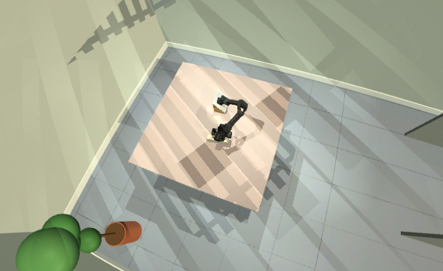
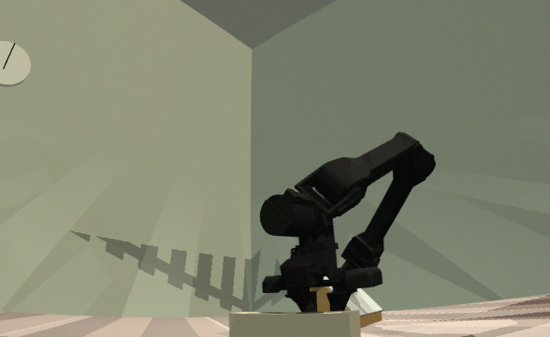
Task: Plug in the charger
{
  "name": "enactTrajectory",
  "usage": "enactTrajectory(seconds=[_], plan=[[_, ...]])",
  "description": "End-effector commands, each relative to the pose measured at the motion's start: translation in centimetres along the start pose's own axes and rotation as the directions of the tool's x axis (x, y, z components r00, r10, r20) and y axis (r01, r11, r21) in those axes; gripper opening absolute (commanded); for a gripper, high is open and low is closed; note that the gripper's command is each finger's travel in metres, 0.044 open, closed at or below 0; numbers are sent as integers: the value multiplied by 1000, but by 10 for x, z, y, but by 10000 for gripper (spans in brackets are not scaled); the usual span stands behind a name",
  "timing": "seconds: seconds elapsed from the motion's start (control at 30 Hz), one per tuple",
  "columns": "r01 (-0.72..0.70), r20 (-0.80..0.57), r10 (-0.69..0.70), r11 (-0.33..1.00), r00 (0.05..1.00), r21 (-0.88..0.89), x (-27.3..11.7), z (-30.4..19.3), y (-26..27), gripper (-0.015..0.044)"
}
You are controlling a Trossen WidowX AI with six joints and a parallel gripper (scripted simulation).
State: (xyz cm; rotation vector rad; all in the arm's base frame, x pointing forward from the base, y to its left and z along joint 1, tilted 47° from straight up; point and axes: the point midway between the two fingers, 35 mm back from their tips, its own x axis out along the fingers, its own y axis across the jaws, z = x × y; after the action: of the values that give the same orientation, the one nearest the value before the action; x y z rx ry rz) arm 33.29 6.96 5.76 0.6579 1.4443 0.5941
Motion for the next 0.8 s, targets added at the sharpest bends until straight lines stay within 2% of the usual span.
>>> enactTrajectory(seconds=[0.0,0.13,0.67,0.7,0.77], plan=[[0,2,0,1000,1000,-2,0,1,0,0],[0,2,0,1000,1000,-2,0,1,0,0],[0,2,0,1000,1000,-2,0,1,0,420],[0,2,0,1000,1000,-3,0,0,0,440],[0,3,0,1000,1000,-3,0,0,0,440]])
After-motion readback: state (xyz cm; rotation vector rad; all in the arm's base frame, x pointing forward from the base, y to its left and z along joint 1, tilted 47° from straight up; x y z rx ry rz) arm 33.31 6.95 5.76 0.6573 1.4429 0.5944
